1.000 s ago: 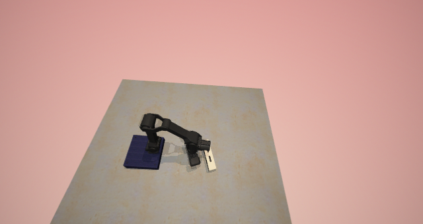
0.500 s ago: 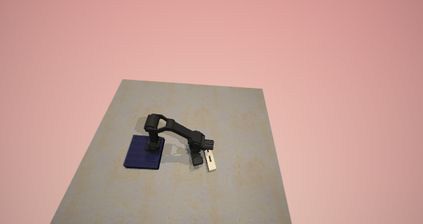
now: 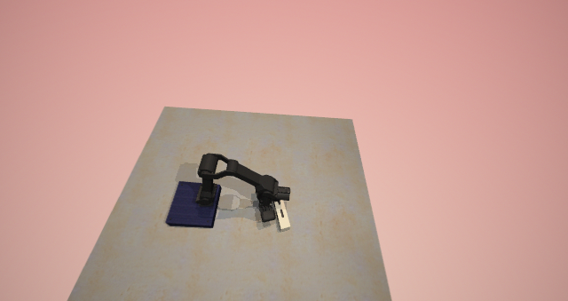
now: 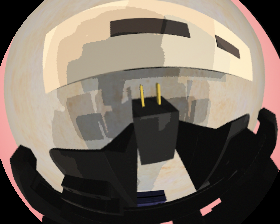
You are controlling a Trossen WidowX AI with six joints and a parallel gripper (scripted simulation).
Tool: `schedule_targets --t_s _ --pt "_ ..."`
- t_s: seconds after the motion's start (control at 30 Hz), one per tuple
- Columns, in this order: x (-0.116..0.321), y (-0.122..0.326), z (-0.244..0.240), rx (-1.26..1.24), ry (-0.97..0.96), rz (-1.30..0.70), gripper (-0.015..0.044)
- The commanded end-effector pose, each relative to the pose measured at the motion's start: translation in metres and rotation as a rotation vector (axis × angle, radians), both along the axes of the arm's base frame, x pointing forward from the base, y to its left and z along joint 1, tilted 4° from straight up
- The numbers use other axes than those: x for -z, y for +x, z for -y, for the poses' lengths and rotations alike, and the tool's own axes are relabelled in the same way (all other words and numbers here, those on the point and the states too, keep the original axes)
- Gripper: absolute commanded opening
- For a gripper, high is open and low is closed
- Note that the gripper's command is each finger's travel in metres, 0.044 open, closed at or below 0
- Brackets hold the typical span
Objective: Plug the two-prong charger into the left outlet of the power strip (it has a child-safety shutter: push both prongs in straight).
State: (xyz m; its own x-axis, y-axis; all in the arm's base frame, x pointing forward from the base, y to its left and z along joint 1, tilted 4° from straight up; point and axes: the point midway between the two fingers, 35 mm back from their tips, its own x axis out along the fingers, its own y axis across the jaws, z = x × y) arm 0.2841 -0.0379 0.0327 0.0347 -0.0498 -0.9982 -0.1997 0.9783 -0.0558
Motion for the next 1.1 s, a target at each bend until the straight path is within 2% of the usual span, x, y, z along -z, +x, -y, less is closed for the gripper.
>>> schedule_targets --t_s 0.0,1.07 --pt "-0.0007 0.0019 -0.0007 0.005 0.003 0.001 0.0000" --pt "-0.0019 0.0060 -0.0019 0.005 0.003 0.002 0.0000"
